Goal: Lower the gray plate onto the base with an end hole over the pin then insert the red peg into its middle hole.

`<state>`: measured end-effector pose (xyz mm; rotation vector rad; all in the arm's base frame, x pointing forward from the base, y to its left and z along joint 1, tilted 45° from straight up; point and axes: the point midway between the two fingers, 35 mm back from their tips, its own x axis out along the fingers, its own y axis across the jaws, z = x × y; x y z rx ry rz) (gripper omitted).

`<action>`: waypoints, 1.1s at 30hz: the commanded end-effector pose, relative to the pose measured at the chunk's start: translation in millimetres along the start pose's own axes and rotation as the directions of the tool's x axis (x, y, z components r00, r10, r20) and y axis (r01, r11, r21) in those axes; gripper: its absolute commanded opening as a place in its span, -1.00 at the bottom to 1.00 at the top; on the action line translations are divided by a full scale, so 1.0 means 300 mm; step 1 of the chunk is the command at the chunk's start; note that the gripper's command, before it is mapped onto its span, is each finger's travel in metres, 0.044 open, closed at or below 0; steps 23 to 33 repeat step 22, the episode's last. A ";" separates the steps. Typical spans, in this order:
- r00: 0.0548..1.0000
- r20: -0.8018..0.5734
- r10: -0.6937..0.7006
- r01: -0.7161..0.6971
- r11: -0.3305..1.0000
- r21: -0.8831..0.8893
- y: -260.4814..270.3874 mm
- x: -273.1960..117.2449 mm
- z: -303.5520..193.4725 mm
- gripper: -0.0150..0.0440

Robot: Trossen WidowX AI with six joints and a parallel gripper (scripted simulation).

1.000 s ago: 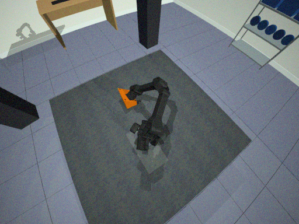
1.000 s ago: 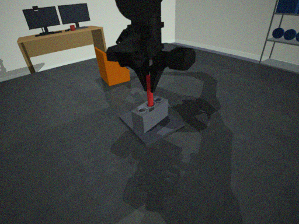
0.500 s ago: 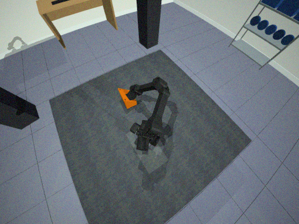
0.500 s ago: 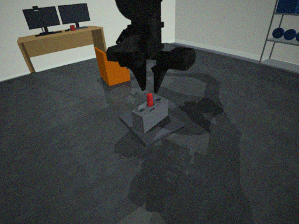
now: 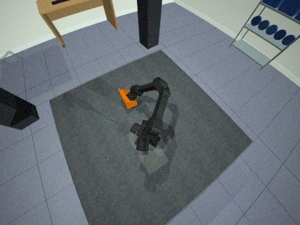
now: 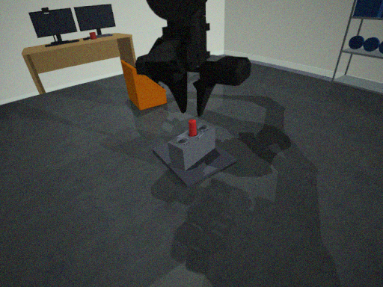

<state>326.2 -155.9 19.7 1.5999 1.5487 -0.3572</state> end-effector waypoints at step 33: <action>1.000 0.000 0.000 0.000 1.000 -0.003 0.009 -0.071 -0.005 0.02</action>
